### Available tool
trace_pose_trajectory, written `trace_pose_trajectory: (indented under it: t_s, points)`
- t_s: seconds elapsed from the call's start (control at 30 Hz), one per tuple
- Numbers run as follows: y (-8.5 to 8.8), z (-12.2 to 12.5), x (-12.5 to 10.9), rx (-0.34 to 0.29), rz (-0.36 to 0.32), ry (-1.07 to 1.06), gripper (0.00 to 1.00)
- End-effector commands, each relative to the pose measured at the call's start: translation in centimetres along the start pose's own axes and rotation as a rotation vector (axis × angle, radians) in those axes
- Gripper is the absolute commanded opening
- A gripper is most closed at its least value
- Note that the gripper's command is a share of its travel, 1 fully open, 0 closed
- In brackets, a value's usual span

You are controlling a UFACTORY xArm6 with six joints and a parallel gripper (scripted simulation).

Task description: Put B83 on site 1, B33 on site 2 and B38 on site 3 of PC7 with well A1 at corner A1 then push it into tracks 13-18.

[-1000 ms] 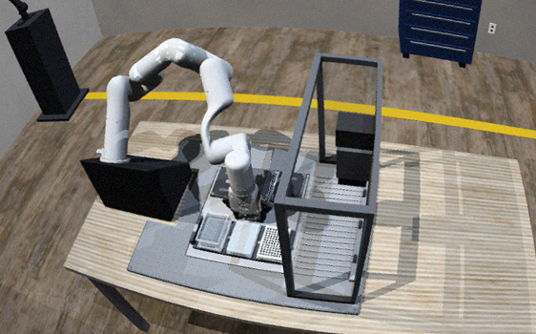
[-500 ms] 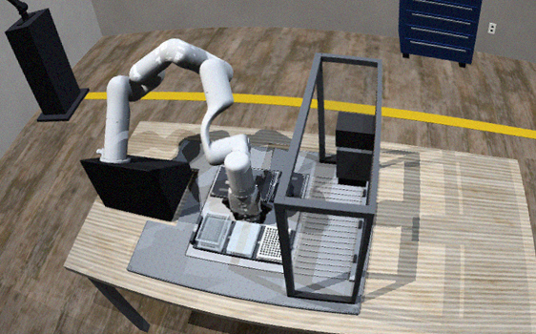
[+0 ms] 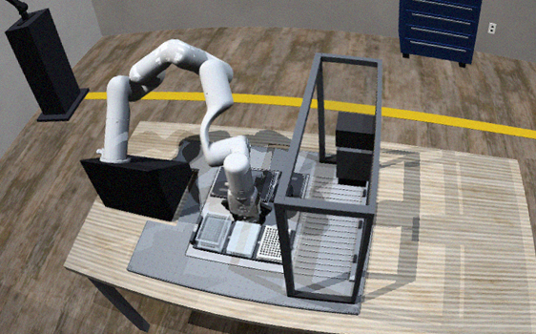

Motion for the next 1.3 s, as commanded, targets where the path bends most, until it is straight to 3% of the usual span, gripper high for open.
trace_pose_trajectory:
  t_s: [0.0, 1.27]
  points:
    - [0.1, 0.1, -0.2, -0.004, -0.001, 0.001, 1.0]
    - [0.2, 0.2, -1.9, -0.004, -0.001, 0.001, 1.0]
Point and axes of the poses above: the point where the finger pads meet when closed, its own y axis back along the fingers, its own z axis across the jaws, x = y × z, the point moved 6 cm from there along y, back along the fingers, and after that the axes turned 3 degrees about -y, right-handed, at the moved point
